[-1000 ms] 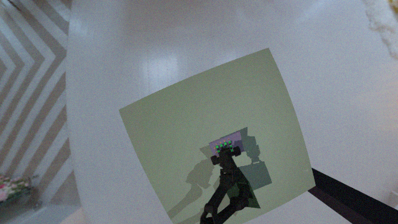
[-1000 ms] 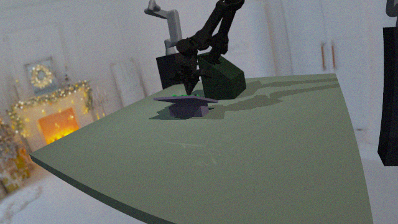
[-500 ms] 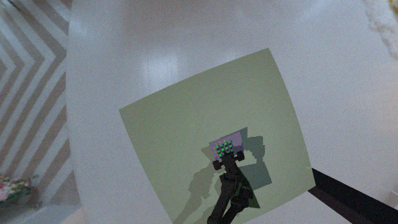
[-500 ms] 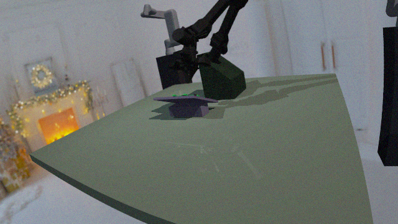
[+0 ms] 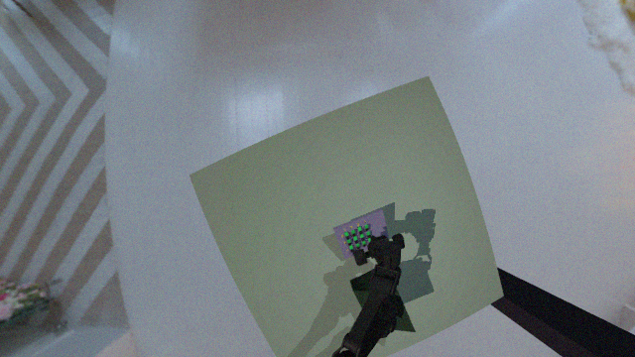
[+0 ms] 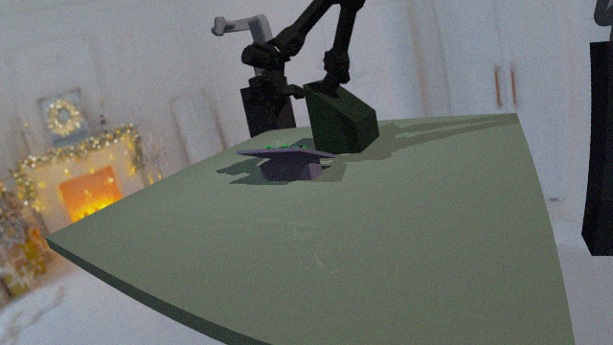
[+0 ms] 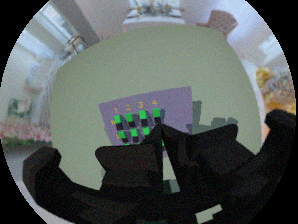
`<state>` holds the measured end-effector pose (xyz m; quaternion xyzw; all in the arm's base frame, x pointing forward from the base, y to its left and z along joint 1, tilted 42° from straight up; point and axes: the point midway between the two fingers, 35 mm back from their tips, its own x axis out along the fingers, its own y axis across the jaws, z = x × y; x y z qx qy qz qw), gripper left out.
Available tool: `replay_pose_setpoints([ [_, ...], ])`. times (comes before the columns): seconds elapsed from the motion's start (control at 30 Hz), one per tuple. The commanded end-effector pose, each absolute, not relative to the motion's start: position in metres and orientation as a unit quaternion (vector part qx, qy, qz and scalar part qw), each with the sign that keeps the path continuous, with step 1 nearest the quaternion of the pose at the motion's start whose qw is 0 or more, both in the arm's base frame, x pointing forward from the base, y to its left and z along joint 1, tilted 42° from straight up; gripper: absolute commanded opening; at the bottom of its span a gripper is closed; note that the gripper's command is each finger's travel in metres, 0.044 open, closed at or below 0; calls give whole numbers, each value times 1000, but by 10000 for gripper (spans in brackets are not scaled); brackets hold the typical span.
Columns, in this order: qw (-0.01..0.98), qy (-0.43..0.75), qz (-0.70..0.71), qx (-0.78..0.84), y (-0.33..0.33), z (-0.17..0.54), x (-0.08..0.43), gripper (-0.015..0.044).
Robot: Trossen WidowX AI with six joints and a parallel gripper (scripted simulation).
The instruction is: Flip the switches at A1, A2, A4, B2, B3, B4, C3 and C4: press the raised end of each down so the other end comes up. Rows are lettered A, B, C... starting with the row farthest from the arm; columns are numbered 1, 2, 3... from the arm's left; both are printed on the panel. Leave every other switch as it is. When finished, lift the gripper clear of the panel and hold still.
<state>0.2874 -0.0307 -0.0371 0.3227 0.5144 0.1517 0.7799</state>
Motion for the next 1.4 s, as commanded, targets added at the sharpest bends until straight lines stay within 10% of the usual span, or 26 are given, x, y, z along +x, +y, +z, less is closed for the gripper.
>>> replay_pose_setpoints([
  [0.0, 777, 518, 160, 319, -24, -50, 296, 0],
  [1.37, 774, 522, 163, 319, 1, -79, 314, 0],
])
